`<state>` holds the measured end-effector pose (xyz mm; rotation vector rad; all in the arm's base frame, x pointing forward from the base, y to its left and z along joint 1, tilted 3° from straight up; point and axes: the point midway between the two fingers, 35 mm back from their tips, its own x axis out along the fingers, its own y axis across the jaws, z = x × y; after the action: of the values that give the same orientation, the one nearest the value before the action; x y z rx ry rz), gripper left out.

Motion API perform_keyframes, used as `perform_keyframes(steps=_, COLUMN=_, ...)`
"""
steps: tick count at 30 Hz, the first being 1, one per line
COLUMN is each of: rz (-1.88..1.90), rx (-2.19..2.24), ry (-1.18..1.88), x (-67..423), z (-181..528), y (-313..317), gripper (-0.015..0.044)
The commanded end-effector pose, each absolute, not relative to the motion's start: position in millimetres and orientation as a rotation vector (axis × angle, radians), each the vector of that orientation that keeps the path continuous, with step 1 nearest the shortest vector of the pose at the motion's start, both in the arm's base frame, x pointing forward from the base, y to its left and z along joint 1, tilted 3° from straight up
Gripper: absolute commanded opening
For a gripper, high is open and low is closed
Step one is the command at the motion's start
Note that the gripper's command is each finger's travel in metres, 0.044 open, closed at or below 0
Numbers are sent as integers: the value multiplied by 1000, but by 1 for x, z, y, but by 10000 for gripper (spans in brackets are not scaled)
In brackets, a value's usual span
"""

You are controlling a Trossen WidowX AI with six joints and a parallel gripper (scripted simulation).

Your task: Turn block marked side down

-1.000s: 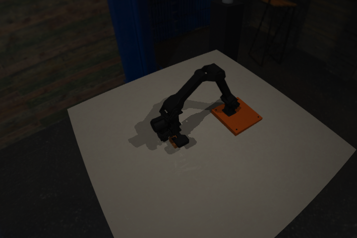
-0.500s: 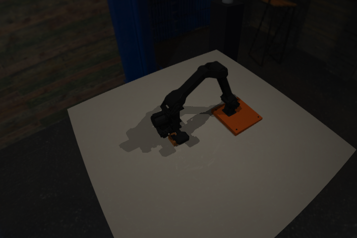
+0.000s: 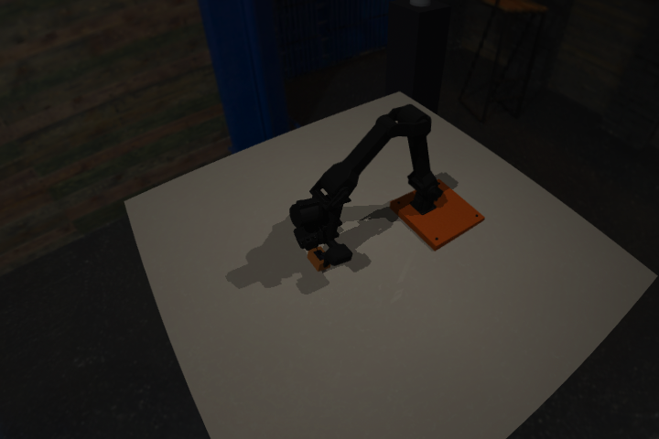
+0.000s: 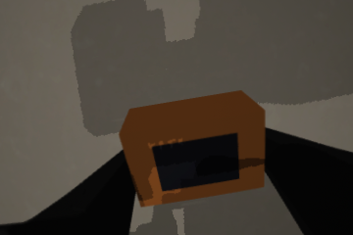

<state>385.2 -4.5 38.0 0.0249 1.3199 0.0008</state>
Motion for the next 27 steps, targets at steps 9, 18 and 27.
perform_keyframes(steps=9, rz=-4, rx=22, ry=1136, x=382, z=40, y=-5, gripper=0)
perform_keyframes(steps=18, rz=-5, rx=22, ry=1028, x=377, z=41, y=-5, gripper=0)
perform_keyframes(steps=27, rz=4, rx=2, ry=953, x=384, z=33, y=-4, gripper=0)
